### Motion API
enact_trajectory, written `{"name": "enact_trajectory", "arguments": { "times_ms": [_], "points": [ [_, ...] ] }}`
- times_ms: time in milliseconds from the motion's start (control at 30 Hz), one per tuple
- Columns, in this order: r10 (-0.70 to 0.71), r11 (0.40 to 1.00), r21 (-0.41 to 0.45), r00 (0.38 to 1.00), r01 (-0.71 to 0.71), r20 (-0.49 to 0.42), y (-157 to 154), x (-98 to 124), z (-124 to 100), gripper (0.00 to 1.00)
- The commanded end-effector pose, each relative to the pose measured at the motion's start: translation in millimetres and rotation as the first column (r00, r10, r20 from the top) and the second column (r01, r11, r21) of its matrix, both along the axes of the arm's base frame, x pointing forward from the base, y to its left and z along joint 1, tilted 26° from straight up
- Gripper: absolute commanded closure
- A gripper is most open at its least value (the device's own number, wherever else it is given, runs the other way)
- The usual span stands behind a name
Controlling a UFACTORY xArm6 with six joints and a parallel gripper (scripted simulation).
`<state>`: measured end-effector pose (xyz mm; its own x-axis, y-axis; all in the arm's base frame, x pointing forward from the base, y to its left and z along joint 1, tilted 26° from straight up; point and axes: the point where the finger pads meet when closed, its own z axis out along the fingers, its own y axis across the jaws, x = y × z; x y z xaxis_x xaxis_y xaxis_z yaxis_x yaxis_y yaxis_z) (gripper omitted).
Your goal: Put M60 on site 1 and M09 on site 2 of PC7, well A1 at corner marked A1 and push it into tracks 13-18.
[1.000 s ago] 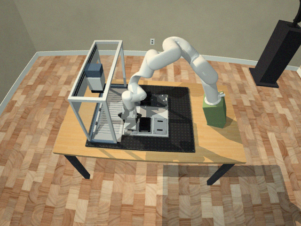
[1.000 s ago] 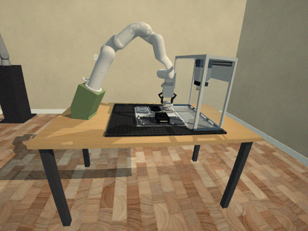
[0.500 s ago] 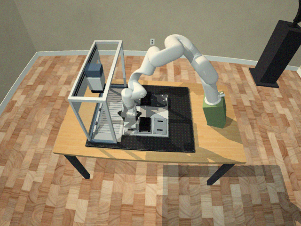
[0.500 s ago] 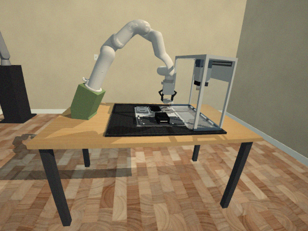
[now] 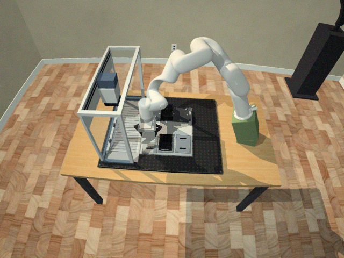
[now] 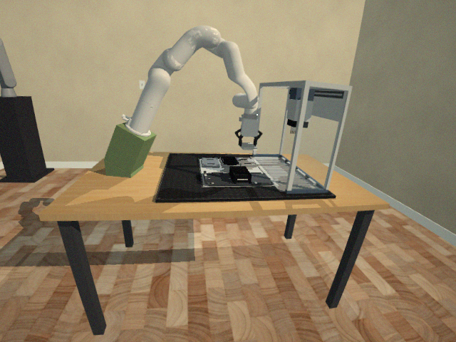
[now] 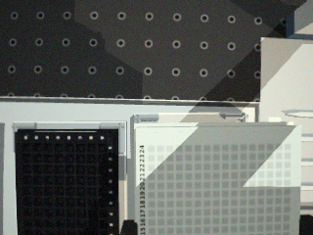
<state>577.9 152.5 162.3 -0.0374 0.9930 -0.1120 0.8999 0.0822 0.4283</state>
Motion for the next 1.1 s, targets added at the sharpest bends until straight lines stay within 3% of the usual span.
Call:
{"name": "enact_trajectory", "arguments": {
  "times_ms": [0, 400, 700, 1067],
  "points": [
    [0.001, 1.000, 0.001, 1.000, -0.001, 0.004, 1, -1, 6, 1.00],
    [0.001, 1.000, 0.001, 1.000, -0.001, 0.004, 2, -9, 22, 1.00],
    [0.001, 1.000, 0.001, 1.000, -0.001, 0.004, 2, -9, 22, 1.00],
    [-0.031, 0.999, 0.017, 0.999, 0.031, 0.007, -43, -38, 11, 1.00]
  ]
}}
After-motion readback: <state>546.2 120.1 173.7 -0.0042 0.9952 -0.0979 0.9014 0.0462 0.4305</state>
